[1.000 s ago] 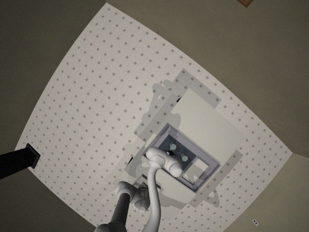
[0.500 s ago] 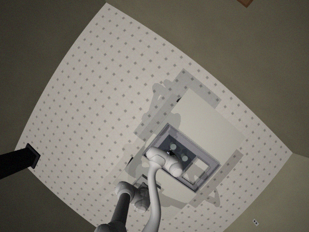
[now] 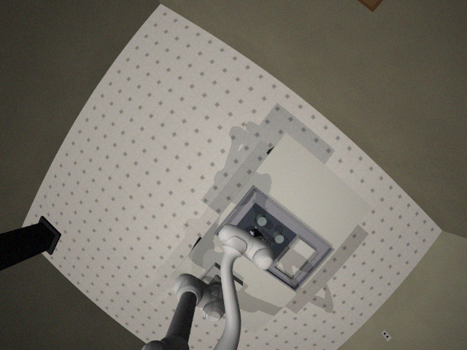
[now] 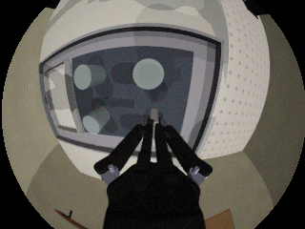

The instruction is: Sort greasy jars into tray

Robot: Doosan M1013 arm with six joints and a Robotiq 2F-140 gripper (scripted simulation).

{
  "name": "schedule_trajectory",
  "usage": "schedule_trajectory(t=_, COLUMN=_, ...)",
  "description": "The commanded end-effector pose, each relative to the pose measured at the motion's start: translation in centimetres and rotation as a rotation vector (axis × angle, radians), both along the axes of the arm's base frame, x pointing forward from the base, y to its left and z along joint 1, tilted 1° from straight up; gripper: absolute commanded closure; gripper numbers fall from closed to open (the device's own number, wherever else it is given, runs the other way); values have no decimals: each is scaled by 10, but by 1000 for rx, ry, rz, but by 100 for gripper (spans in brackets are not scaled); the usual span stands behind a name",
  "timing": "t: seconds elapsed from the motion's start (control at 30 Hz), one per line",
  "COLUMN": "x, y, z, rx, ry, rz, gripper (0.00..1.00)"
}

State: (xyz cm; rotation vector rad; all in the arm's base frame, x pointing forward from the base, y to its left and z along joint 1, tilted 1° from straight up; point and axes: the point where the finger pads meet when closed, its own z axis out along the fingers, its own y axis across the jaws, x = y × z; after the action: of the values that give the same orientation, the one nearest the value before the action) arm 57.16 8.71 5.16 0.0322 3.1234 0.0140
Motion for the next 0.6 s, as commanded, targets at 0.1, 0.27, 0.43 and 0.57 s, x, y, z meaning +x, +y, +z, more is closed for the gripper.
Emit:
schedule_trajectory(t=0.1, x=-6, y=0, z=-2, rx=0, ry=0, rz=0, gripper=100)
schedule_trajectory(t=0.27, x=-6, y=0, z=-2, rx=0, ry=0, rz=0, gripper=100)
schedule_trajectory(t=0.43, x=-6, y=0, z=-2, rx=0, ry=0, rz=0, gripper=100)
schedule_trajectory(t=0.57, x=-6, y=0, z=-2, rx=0, ry=0, rz=0, gripper=100)
